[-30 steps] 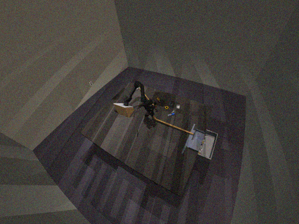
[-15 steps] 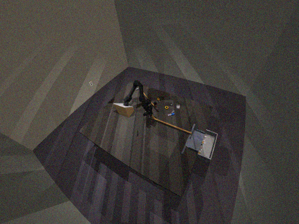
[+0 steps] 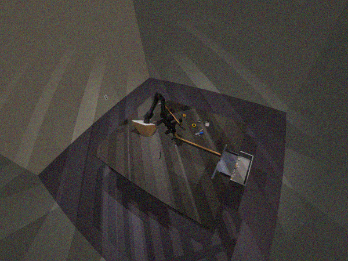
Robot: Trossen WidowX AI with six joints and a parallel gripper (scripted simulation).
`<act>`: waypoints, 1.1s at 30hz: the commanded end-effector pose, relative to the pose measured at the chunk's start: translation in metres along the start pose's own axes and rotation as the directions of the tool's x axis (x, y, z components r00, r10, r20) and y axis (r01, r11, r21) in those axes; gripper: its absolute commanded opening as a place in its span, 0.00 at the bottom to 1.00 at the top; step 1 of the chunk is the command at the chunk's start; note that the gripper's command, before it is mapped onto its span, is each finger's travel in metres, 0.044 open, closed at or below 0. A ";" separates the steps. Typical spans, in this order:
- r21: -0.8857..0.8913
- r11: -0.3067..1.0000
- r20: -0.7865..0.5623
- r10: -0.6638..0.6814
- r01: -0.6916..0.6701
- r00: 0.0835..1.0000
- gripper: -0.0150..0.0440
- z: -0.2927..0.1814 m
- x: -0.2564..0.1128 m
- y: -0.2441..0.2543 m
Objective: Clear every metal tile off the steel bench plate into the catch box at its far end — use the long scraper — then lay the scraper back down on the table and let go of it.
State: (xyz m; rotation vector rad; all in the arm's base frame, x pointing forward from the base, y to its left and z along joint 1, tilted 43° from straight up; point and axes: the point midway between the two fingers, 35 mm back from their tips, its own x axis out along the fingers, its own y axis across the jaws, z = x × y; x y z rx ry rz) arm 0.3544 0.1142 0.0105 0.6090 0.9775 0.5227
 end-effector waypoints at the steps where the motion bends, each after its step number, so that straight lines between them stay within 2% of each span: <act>1: -0.011 1.000 0.019 0.004 -0.004 1.000 0.25 0.001 -0.006 0.001; 19: -0.010 1.000 0.021 0.003 -0.003 1.000 0.25 -0.024 -0.020 0.001; 33: -0.008 1.000 0.016 -0.003 0.003 1.000 0.25 -0.026 -0.022 -0.014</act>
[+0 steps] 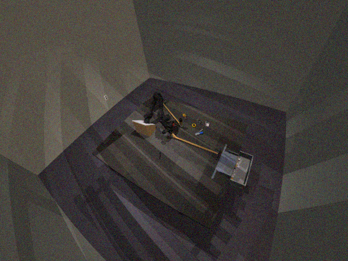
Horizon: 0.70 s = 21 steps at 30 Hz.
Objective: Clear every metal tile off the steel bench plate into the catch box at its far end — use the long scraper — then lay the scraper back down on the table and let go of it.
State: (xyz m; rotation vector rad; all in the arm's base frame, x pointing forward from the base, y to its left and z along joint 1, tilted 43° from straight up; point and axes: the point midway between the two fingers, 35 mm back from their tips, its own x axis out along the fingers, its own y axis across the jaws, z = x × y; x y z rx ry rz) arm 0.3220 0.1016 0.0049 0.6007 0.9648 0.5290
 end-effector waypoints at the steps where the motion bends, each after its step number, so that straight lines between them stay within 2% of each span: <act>1: 0.005 1.000 0.008 -0.007 0.007 1.000 0.25 0.001 -0.002 -0.007; 21: 0.010 1.000 0.002 -0.013 0.013 1.000 0.25 -0.005 -0.005 -0.032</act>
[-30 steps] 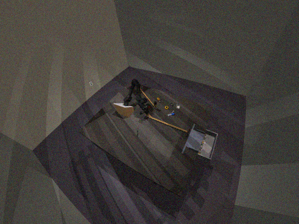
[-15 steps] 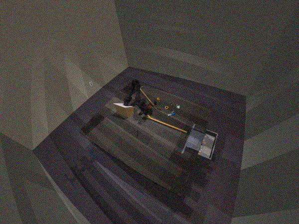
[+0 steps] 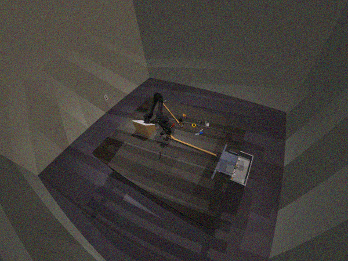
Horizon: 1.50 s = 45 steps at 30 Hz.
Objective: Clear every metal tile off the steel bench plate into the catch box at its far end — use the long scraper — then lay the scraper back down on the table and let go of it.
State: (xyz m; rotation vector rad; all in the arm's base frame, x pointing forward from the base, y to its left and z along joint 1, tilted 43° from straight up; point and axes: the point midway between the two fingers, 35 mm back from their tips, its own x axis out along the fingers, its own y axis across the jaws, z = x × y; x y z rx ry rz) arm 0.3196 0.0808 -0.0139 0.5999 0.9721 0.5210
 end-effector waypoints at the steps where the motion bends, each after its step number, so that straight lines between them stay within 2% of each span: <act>1: 0.006 1.000 0.006 -0.005 0.005 1.000 0.25 0.000 -0.002 -0.006; 45: 0.012 1.000 0.013 -0.010 0.010 1.000 0.25 0.043 0.030 -0.016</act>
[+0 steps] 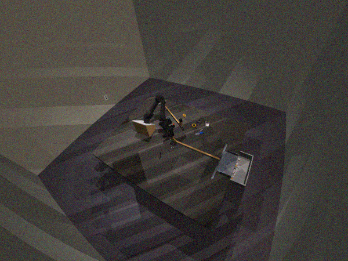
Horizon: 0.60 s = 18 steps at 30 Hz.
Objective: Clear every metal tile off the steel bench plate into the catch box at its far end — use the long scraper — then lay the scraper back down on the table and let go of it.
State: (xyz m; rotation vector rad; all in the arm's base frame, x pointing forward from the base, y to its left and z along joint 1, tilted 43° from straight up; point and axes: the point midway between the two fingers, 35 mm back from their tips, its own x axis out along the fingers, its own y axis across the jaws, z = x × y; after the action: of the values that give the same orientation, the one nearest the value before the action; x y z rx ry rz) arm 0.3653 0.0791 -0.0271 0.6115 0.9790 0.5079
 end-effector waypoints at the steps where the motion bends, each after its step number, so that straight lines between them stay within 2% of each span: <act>1: -0.004 1.000 0.013 -0.004 0.004 1.000 0.25 0.009 0.003 0.001; 18: -0.004 1.000 0.015 -0.004 0.004 1.000 0.25 0.029 0.019 0.004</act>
State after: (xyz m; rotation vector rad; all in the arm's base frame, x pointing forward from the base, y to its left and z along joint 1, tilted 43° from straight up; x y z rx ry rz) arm 0.3904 0.0861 -0.0259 0.6113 0.9761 0.5037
